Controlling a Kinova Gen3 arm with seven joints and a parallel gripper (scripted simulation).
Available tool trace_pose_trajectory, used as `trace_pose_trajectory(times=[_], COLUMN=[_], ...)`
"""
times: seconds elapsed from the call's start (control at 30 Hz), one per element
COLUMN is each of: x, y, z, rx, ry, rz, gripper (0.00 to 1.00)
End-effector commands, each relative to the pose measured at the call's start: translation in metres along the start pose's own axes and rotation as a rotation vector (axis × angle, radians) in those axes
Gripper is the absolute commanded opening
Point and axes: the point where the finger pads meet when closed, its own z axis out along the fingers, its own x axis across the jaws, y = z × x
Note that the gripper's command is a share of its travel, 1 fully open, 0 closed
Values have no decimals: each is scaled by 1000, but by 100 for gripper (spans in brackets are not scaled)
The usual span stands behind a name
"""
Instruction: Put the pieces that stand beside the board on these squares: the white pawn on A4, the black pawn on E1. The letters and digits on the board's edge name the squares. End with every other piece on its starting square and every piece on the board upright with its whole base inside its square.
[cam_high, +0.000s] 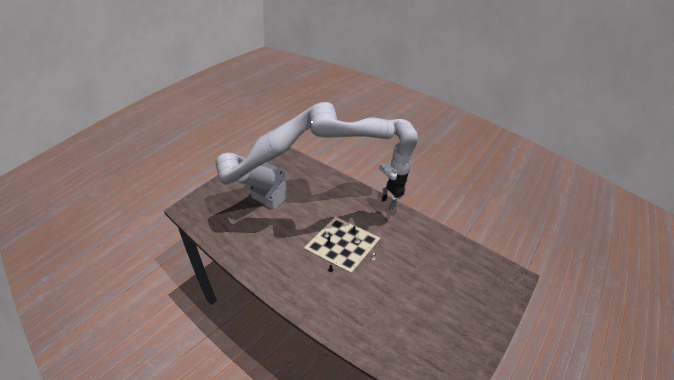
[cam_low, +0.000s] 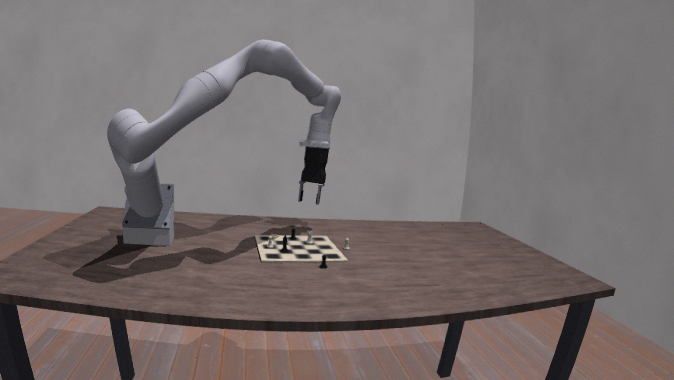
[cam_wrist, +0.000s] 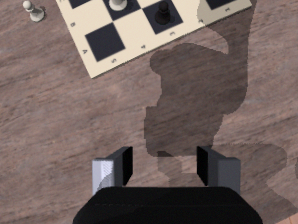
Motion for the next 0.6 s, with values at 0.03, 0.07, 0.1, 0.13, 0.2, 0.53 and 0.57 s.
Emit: trace_pose_trajectory(times=[0.03,0.07,0.1,0.13,0.2,0.53,0.57], x=[16,18,20,22,26,41,43], y=[0,-3,-6,-8,-13,-31,-33], z=[18,20,23,25,29,45,46], rx=[103,130,156,181,231,412,431], ry=[-21,-27,-33,-39,-50,-91,-95], rz=[-65,-80,-95,-109,-138,-241,-252], gripper=[100,100,100,100,100,100,100])
